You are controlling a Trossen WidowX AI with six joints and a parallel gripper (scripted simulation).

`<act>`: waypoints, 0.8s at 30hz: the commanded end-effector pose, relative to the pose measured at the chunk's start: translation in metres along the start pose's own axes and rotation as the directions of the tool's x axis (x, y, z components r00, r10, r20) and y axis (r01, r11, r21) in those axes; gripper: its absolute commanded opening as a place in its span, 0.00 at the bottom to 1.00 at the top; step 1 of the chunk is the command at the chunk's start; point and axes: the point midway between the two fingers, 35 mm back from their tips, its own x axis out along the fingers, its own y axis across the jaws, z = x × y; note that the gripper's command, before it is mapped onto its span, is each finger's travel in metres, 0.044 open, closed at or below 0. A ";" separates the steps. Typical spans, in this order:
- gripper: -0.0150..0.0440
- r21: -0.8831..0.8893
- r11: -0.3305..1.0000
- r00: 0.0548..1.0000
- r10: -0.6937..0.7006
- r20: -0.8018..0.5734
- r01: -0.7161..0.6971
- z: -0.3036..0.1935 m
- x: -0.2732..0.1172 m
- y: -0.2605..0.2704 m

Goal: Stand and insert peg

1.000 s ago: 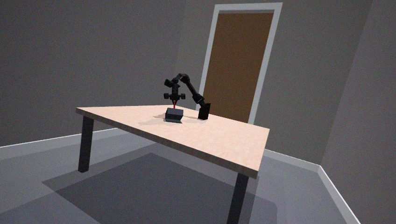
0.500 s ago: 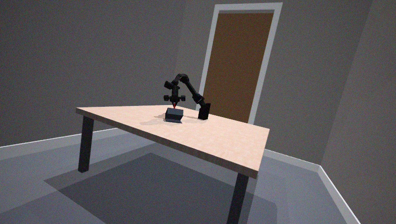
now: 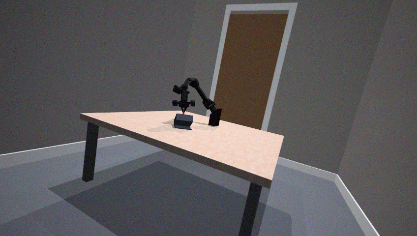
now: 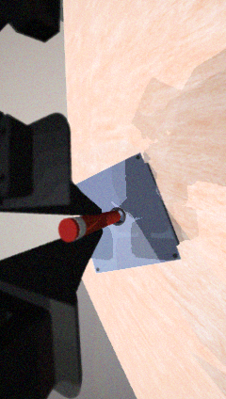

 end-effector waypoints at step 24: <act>0.25 0.000 1.000 1.000 0.000 0.000 0.000 -0.002 0.016 -0.001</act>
